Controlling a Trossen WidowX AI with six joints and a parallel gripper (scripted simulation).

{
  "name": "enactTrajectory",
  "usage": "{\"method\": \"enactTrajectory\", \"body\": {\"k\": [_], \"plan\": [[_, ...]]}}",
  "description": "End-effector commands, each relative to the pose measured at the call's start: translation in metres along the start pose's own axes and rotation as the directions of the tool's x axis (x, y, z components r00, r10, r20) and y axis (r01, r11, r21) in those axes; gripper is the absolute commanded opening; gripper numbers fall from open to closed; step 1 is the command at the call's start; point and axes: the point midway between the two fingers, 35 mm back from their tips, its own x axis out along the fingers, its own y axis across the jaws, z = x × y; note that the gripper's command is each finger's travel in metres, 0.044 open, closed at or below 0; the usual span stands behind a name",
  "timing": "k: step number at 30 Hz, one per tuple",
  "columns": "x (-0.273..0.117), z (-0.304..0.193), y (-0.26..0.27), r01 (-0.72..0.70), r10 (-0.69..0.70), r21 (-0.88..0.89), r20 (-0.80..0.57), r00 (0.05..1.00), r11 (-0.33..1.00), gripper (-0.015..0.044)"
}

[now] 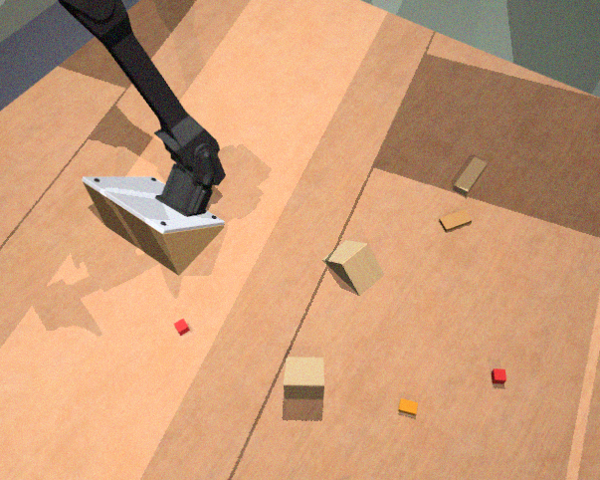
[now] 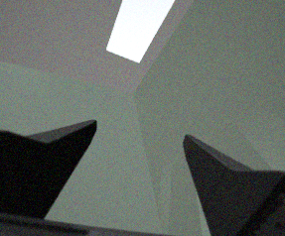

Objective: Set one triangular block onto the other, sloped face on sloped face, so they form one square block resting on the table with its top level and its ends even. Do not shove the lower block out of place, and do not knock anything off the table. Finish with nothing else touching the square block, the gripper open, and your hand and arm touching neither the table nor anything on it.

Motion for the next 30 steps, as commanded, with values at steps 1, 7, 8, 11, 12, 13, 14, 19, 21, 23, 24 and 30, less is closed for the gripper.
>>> {"method": "enactTrajectory", "body": {"k": [1,7,8,11,12,13,14,19,21,23,24,30], "plan": [[0.002,-0.002,0.002,0.0,0.0,-0.008,-0.004,1.0,1.0,0.0426],[0.044,-0.069,0.054,-0.021,-0.011,-0.242,-0.133,0.991,0.97,0.044],[0.049,-0.08,0.063,-0.031,-0.012,-0.277,-0.153,0.988,0.96,0.044],[0.058,-0.109,0.083,-0.04,-0.041,-0.414,-0.184,0.982,0.909,0.044],[0.06,-0.12,0.091,-0.05,-0.049,-0.46,-0.199,0.979,0.887,0.044],[0.063,-0.134,0.101,-0.073,-0.049,-0.5,-0.227,0.973,0.863,0.044],[0.065,-0.148,0.112,-0.099,-0.05,-0.538,-0.255,0.966,0.837,0.044],[0.063,-0.214,0.161,-0.246,-0.05,-0.683,-0.383,0.922,0.688,0.044],[0.059,-0.235,0.177,-0.301,-0.049,-0.716,-0.424,0.904,0.63,0.044],[0.053,-0.258,0.193,-0.363,-0.048,-0.743,-0.468,0.883,0.562,0.044],[0.049,-0.269,0.201,-0.396,-0.047,-0.754,-0.49,0.87,0.525,0.044],[0.013,-0.335,0.248,-0.592,-0.04,-0.76,-0.623,0.781,0.268,0.044]]}}
